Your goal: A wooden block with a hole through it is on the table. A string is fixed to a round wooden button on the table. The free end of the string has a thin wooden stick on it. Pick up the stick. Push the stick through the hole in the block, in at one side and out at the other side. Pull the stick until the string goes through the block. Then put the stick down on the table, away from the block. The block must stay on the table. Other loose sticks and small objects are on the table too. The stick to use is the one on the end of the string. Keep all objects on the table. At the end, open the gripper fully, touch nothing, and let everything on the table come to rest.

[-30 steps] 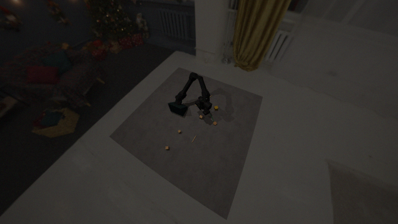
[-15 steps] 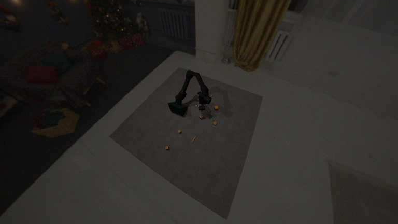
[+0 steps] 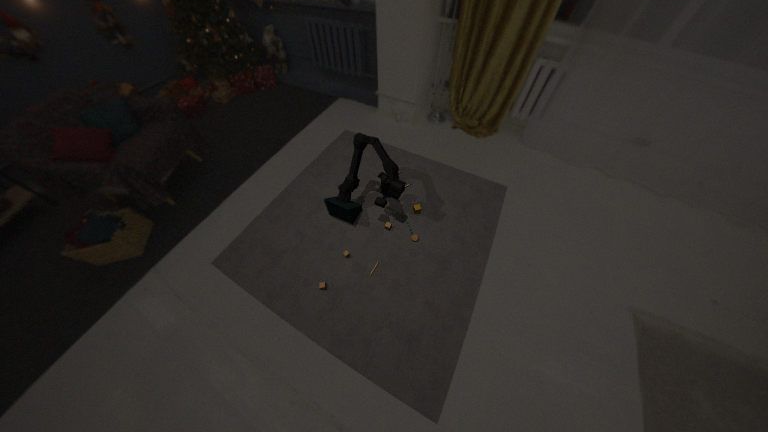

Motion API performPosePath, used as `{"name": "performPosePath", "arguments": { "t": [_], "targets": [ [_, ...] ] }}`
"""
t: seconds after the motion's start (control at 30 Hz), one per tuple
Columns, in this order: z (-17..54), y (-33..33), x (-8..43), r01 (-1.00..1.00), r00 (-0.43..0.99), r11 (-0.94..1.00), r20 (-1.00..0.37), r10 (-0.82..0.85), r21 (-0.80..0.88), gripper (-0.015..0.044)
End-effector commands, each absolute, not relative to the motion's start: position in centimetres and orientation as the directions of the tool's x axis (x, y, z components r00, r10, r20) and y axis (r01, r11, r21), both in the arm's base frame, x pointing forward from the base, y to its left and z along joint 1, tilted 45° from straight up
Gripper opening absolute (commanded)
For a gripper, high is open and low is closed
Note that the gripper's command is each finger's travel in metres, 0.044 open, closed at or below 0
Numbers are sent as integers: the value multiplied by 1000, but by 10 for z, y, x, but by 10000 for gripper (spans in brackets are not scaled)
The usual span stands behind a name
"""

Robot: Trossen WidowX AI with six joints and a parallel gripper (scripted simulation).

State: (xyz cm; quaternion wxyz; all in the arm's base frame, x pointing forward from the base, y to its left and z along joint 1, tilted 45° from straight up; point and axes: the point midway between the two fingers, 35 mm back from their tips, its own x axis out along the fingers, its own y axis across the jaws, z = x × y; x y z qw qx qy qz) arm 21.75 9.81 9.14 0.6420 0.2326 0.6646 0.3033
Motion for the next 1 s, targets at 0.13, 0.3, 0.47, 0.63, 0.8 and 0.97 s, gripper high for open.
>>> {"name": "performPosePath", "arguments": {
  "t": [0.13, 0.3, 0.47, 0.63, 0.8, 0.97],
  "targets": [
    [91, 100, 214, -50, -73, 706, -708, 703, 706, 335],
    [91, 100, 214, -50, -73, 706, -708, 703, 706, 204],
    [91, 100, 214, -50, -73, 706, -708, 703, 706, 125],
    [91, 100, 214, -50, -73, 706, -708, 703, 706, 125],
    [91, 100, 214, -50, -73, 706, -708, 703, 706, 125],
    [87, 103, 214, -51, -73, 707, -709, 702, 705, 125]
  ]
}}
